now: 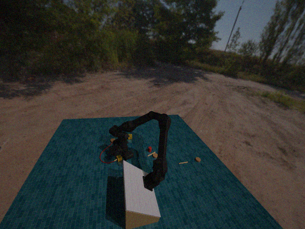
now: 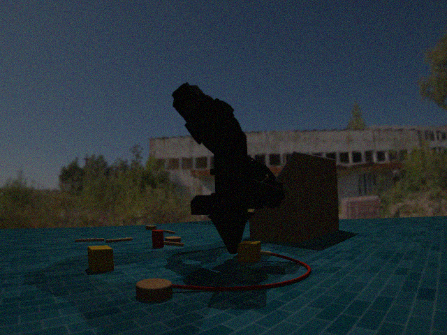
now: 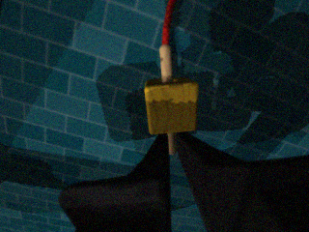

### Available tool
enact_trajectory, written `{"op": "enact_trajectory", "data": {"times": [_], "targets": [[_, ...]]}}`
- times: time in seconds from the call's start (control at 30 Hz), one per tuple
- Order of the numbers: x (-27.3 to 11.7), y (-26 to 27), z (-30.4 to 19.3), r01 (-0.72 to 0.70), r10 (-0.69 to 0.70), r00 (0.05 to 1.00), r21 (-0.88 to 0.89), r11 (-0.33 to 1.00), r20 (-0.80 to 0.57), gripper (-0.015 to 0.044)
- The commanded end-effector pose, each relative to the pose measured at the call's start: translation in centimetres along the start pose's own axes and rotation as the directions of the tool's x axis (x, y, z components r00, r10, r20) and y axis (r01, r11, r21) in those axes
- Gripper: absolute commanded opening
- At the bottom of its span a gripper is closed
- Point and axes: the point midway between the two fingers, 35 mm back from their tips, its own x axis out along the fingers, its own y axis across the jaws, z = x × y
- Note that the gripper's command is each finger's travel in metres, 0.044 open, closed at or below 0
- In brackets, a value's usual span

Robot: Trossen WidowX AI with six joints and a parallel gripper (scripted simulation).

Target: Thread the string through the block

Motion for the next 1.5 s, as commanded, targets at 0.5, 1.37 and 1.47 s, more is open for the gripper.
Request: {"op": "enact_trajectory", "data": {"times": [0.5,1.37,1.47], "targets": [[0.4,0.1,-0.4,-0.001,0.0,0.994,0.013,1.0,0.112,0.0],[0.4,0.2,-4.1,0.004,-0.006,0.994,0.014,1.0,0.11,0.0],[0.4,0.2,-4.6,0.005,-0.007,0.994,0.014,1.0,0.11,0.0]]}}
